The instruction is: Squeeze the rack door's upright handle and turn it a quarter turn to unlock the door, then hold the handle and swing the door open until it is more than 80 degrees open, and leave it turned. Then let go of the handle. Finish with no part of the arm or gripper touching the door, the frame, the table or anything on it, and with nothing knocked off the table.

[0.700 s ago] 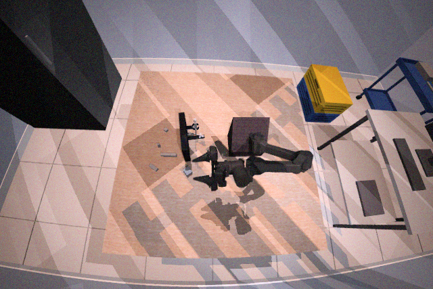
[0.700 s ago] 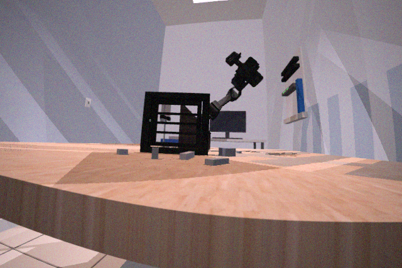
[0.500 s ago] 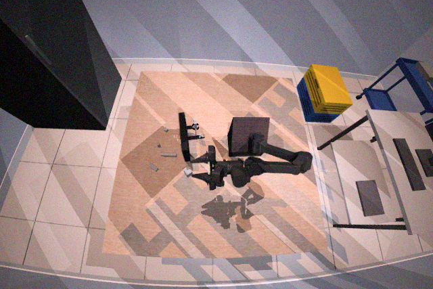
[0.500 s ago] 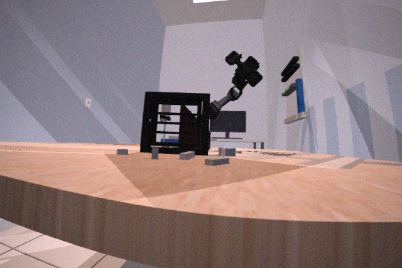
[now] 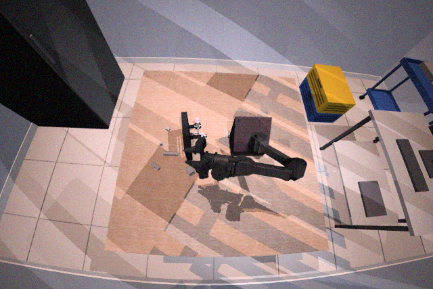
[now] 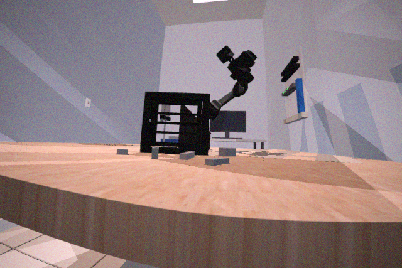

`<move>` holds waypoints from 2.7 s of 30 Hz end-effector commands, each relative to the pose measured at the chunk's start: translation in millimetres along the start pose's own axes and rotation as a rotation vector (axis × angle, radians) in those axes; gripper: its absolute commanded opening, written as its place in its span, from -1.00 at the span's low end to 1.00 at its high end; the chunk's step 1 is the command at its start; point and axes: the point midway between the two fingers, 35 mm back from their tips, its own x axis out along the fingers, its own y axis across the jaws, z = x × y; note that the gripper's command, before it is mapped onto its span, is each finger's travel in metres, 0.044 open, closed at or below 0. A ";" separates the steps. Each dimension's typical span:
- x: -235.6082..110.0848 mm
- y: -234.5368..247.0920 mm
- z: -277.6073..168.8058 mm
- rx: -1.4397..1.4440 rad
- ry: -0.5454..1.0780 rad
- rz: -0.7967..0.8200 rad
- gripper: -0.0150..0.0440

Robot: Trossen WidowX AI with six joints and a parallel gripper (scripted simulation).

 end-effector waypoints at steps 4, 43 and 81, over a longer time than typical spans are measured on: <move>22.0 -10.0 -22.3 -0.030 0.144 0.031 0.48; 77.1 -69.9 -170.8 0.082 0.823 0.384 0.48; 67.5 -89.0 -260.9 0.491 1.050 0.790 0.48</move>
